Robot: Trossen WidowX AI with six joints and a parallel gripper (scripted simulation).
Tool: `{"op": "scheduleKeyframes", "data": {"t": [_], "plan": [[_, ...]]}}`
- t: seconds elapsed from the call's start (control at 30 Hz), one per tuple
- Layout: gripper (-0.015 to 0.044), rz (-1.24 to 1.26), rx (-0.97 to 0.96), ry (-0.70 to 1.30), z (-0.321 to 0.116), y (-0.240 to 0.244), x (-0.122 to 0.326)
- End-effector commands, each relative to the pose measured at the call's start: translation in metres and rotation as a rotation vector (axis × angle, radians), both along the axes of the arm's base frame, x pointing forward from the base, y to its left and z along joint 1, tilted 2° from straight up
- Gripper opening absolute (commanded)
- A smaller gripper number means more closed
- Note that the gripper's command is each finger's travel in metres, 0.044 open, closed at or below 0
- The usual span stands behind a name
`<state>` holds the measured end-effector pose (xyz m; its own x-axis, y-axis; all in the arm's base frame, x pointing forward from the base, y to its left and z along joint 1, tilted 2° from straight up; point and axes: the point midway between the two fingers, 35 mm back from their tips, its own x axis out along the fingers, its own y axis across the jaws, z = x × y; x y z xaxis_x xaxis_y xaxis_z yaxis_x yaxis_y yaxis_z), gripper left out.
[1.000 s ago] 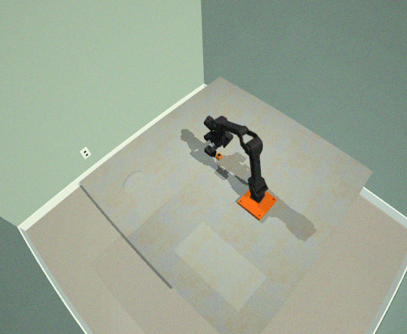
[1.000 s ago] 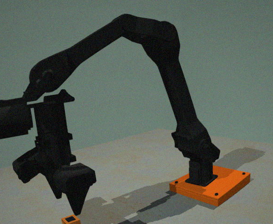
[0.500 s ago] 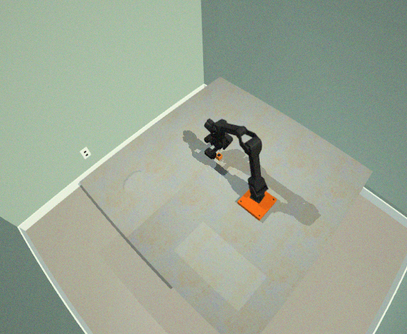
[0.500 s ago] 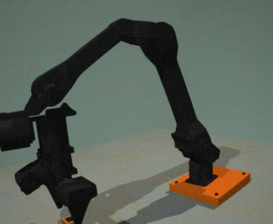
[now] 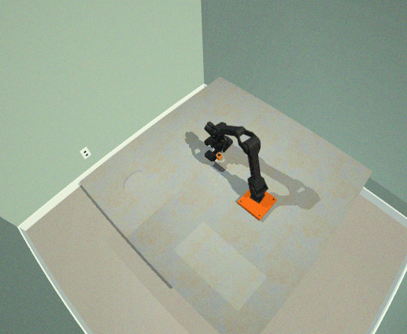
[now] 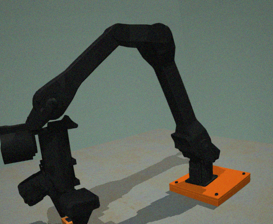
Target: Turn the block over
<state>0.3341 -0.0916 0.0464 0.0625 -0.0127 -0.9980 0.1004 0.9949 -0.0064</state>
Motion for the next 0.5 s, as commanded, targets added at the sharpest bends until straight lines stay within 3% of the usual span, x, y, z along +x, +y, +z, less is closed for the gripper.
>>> {"op": "scheduleKeyframes", "data": {"t": [0.0, 0.27, 0.47], "plan": [[0.0361, 0.005, -0.001, 0.004, -0.0027, -0.0001, -0.0004], [0.0151, 0.005, -0.001, 0.004, -0.0027, -0.0001, -0.0004], [0.0111, 0.005, -0.001, 0.004, -0.0027, -0.0001, -0.0004]]}}
